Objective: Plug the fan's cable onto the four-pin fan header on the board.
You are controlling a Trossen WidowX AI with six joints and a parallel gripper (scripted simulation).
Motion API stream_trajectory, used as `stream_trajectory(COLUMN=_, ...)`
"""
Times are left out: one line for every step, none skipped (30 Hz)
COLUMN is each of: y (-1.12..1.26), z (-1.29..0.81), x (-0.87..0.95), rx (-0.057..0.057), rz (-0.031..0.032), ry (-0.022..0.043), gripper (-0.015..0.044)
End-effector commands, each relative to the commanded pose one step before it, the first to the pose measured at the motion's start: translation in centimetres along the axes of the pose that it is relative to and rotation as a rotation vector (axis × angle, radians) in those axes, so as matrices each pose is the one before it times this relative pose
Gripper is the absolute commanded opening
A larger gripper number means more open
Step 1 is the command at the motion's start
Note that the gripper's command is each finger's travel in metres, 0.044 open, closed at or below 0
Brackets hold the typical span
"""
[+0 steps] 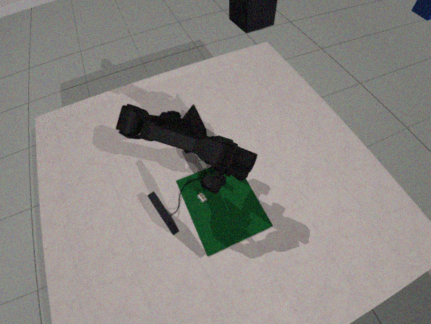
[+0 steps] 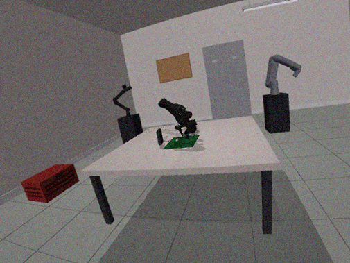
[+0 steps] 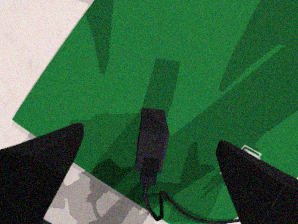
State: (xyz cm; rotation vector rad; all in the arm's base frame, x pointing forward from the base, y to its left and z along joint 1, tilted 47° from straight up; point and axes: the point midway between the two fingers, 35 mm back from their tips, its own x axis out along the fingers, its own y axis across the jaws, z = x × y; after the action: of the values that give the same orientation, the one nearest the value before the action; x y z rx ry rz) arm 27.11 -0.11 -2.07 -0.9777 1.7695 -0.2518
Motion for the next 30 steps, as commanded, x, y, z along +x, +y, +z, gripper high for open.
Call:
stream_trajectory(y=-0.038, z=0.024, x=0.676, rx=-0.0039, rz=-0.0058, ry=-0.00195, gripper=0.044)
stream_trajectory(y=-0.001, z=-0.007, x=0.162, rx=0.0, rz=-0.0001, ry=0.00007, gripper=0.044)
stream_trajectory(y=0.0, z=-0.008, x=0.162, rx=0.0, rz=-0.00011, ry=0.00008, gripper=0.044)
stream_trajectory(y=0.0, z=-0.009, x=0.161, rx=0.0, rz=-0.00012, ry=0.00009, gripper=0.044)
stream_trajectory(y=0.0, z=-0.01, x=0.161, rx=0.0, rz=-0.00012, ry=0.0001, gripper=0.044)
stream_trajectory(y=0.0, z=-0.012, x=0.161, rx=0.0, rz=-0.00013, ry=0.00011, gripper=0.044)
stream_trajectory(y=0.0, z=-0.013, x=0.161, rx=0.0, rz=-0.00014, ry=0.00012, gripper=0.044)
stream_trajectory(y=0.0, z=-0.014, x=0.16, rx=0.0, rz=-0.00014, ry=0.00013, gripper=0.044)
stream_trajectory(y=0.0, z=-0.015, x=0.16, rx=0.0, rz=-0.00015, ry=0.00014, gripper=0.044)
stream_trajectory(y=0.001, z=-0.016, x=0.159, rx=0.0, rz=-0.00016, ry=0.00015, gripper=0.044)
stream_trajectory(y=0.001, z=-0.013, x=0.127, rx=0.0, rz=-0.00013, ry=0.00013, gripper=0.044)
stream_trajectory(y=0.0, z=-0.008, x=0.077, rx=0.0, rz=-0.00008, ry=0.00008, gripper=0.044)
stream_trajectory(y=0.0, z=-0.003, x=0.026, rx=0.0, rz=-0.00003, ry=0.00003, gripper=0.044)
stream_trajectory(y=0.0, z=0.0, x=0.0, rx=0.0, rz=0.0, ry=0.0, gripper=0.044)
stream_trajectory(y=0.029, z=-0.044, x=-0.213, rx=0.0039, rz=0.00633, ry=0.00335, gripper=0.0414)
stream_trajectory(y=0.0, z=0.0, x=0.0, rx=0.0, rz=0.0, ry=0.0, gripper=0.0387)
stream_trajectory(y=0.0, z=0.0, x=0.0, rx=0.0, rz=0.0, ry=0.0, gripper=0.0361)
stream_trajectory(y=0.0, z=0.0, x=0.0, rx=0.0, rz=0.0, ry=0.0, gripper=0.0335)
stream_trajectory(y=0.0, z=0.0, x=0.0, rx=0.0, rz=0.0, ry=0.0, gripper=0.0309)
stream_trajectory(y=0.0, z=0.0, x=0.0, rx=0.0, rz=0.0, ry=0.0, gripper=0.0282)
stream_trajectory(y=0.0, z=0.0, x=0.0, rx=0.0, rz=0.0, ry=0.0, gripper=0.0256)
stream_trajectory(y=0.0, z=0.0, x=0.0, rx=0.0, rz=0.0, ry=0.0, gripper=0.023)
stream_trajectory(y=0.0, z=0.0, x=0.0, rx=0.0, rz=0.0, ry=0.0, gripper=0.0204)
stream_trajectory(y=0.0, z=0.0, x=0.0, rx=0.0, rz=0.0, ry=0.0, gripper=0.0178)
stream_trajectory(y=0.0, z=0.0, x=0.0, rx=0.0, rz=0.0, ry=0.0, gripper=0.0151)
stream_trajectory(y=0.0, z=0.0, x=0.0, rx=0.0, rz=0.0, ry=0.0, gripper=0.0125)
stream_trajectory(y=0.0, z=0.0, x=0.0, rx=0.0, rz=0.0, ry=0.0, gripper=0.0099)
stream_trajectory(y=0.0, z=0.0, x=0.0, rx=0.0, rz=0.0, ry=0.0, gripper=0.0072)
stream_trajectory(y=0.0, z=0.0, x=0.0, rx=0.0, rz=0.0, ry=0.0, gripper=0.0046)
stream_trajectory(y=0.0, z=0.0, x=0.0, rx=0.0, rz=0.0, ry=0.0, gripper=0.002)
